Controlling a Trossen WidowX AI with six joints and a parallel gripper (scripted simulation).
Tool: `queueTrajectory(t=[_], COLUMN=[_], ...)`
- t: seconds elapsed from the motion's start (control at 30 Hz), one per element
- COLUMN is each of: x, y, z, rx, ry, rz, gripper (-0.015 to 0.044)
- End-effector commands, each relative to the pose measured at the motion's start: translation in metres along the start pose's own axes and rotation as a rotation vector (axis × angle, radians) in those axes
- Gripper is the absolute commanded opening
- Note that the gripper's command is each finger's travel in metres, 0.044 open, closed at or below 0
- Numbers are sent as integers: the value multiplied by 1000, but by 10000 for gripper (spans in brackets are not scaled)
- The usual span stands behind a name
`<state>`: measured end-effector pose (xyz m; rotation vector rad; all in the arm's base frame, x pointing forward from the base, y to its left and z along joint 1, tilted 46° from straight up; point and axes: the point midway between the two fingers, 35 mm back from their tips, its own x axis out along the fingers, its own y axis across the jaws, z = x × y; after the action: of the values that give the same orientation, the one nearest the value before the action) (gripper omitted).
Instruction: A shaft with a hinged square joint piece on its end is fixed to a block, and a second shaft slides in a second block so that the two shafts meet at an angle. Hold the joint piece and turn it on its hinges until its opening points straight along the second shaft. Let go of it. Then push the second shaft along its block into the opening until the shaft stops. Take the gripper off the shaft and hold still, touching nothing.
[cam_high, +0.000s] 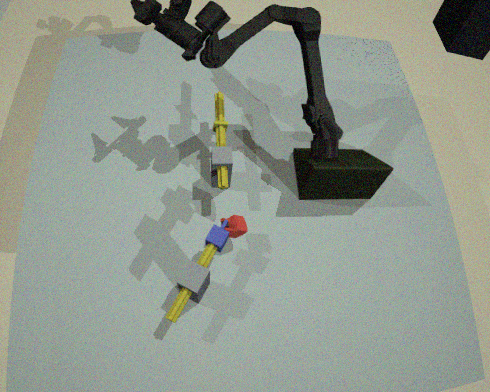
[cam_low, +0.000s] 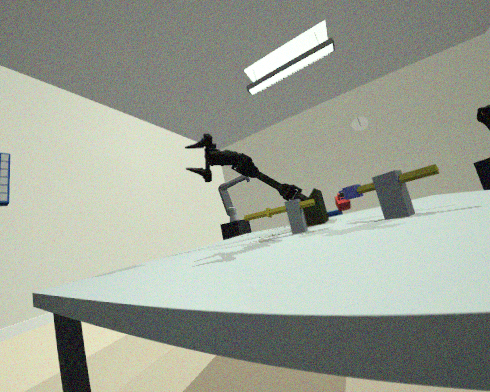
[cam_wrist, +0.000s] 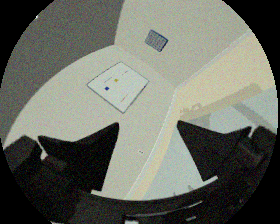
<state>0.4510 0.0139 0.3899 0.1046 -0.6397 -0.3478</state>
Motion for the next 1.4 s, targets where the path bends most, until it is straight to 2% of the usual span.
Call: queueTrajectory(t=[0.0,0.1,0.3,0.6,0.9,1.37], x=[0,-1,-18,-64,-133,-269], y=[0,4,36,82,116,136], z=[0,-6,-53,-123,-183,-244], rx=[0,3,23,34,14,-117], ry=[0,21,204,496,796,1249], rz=[0,9,87,187,263,329], gripper=[426,440,440,440,440,440])
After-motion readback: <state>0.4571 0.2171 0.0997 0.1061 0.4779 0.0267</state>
